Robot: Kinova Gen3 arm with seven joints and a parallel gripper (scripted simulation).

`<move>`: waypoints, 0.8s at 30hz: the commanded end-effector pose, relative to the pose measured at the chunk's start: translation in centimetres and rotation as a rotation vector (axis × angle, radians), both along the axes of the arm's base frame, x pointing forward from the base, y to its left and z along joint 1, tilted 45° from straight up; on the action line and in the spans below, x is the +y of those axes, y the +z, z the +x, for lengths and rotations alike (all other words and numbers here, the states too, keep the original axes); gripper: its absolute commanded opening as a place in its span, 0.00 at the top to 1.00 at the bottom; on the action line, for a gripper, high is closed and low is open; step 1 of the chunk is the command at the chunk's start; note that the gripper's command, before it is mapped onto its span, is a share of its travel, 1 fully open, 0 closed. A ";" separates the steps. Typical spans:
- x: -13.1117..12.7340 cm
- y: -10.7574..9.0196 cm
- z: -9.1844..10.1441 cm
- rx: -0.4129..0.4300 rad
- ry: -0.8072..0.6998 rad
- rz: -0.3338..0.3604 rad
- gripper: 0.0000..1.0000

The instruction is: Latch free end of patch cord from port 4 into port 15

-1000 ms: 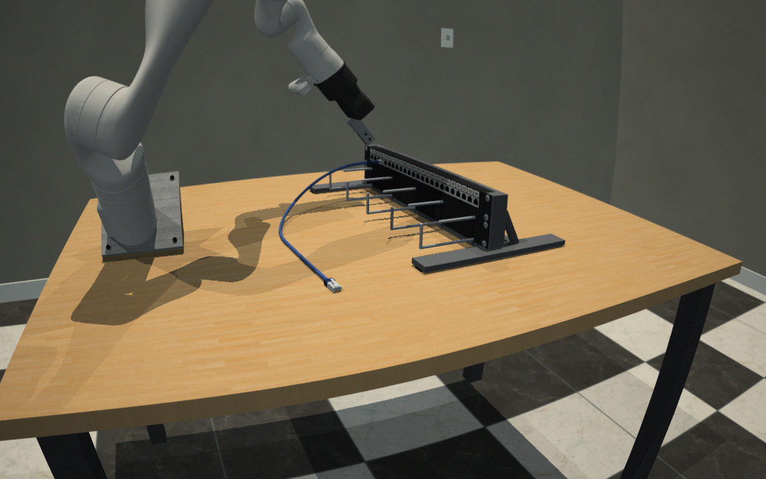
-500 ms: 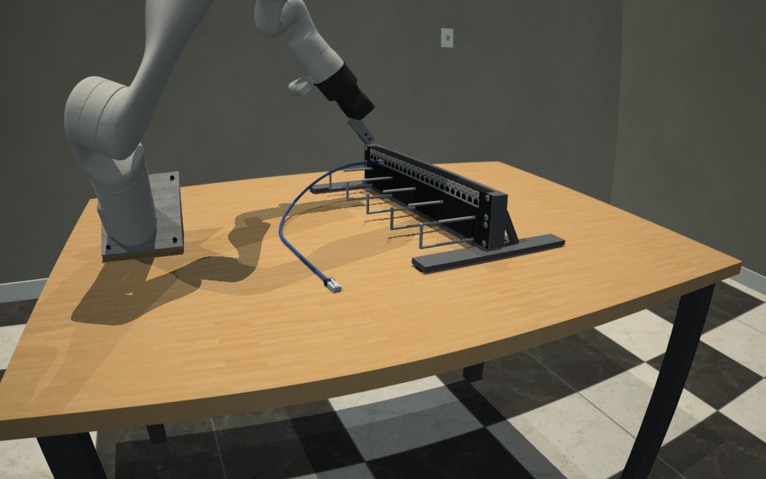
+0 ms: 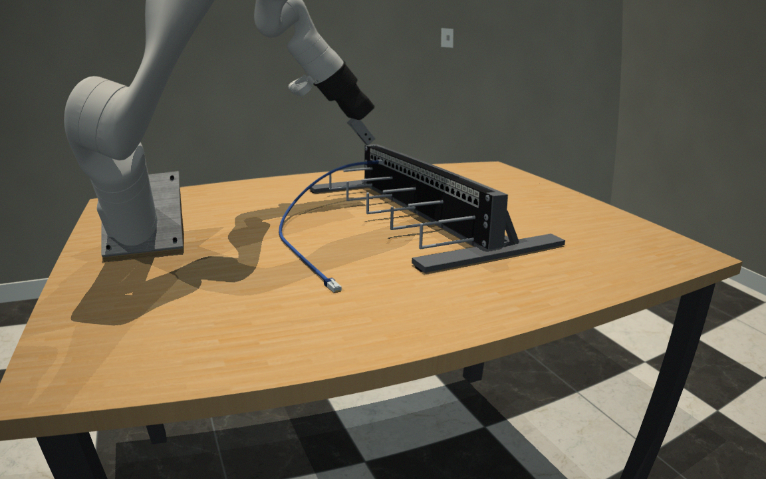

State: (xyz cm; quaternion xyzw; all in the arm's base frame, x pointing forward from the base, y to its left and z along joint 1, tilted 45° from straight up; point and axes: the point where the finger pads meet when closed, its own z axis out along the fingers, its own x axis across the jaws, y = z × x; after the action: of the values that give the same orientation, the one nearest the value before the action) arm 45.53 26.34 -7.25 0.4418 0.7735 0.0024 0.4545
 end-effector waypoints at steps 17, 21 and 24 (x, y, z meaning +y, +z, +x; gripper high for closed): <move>4.1 5.9 -7.0 -0.001 0.002 0.002 1.00; 4.9 7.1 -8.4 -0.001 0.002 0.002 1.00; 5.2 7.6 -9.1 -0.001 0.002 0.002 1.00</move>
State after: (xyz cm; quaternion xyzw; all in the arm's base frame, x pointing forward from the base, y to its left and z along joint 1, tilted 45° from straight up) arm 36.97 30.61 -0.39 0.4426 0.7721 -0.0047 0.4561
